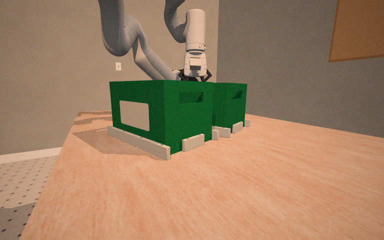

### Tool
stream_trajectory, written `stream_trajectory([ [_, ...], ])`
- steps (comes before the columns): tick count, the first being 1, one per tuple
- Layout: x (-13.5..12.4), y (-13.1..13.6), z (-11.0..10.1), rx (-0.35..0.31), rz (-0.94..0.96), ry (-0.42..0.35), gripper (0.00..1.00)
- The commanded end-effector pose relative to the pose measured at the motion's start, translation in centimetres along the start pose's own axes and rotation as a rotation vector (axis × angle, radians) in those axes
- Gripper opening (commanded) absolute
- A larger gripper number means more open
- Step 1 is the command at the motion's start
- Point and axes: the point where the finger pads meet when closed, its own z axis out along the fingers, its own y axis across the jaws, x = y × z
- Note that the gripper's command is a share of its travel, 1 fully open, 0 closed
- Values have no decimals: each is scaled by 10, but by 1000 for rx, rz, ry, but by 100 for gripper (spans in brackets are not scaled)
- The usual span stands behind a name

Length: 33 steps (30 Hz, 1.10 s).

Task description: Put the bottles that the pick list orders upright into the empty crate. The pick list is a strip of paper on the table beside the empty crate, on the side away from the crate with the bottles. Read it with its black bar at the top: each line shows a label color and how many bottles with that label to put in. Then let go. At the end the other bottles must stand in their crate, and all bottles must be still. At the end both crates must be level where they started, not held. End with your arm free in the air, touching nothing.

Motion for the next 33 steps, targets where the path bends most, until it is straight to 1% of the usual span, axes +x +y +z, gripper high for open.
stream_trajectory([
  [1, 0, 0, 0, 1, 0, 1, 65],
  [6, 0, 0, 0, 1, 0, 1, 65],
  [18, 0, 0, -32, 1, 0, 0, 65],
  [20, 0, 0, -32, 1, 0, 0, 65],
  [33, 0, 0, -67, 1, 1, 0, 65],
])
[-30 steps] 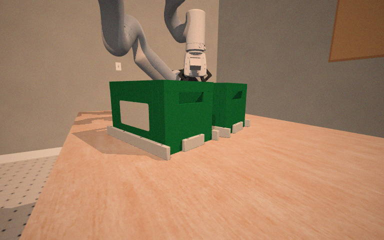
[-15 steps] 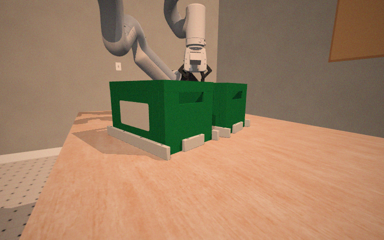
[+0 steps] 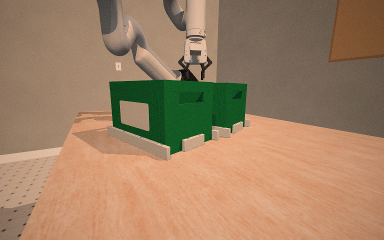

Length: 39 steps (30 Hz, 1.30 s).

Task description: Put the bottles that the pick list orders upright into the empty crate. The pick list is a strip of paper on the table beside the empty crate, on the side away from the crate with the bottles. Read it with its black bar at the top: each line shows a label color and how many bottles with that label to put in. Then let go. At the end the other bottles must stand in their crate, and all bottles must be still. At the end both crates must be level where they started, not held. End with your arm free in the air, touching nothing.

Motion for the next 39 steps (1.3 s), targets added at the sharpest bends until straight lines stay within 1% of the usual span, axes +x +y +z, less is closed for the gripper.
stream_trajectory([
  [1, 0, 0, -15, 0, 0, 0, 65],
  [4, 0, 0, -18, 0, 0, 0, 65],
  [9, 0, 0, -31, 0, 0, 0, 65],
  [39, 0, 0, -31, 0, 0, 0, 65],
])
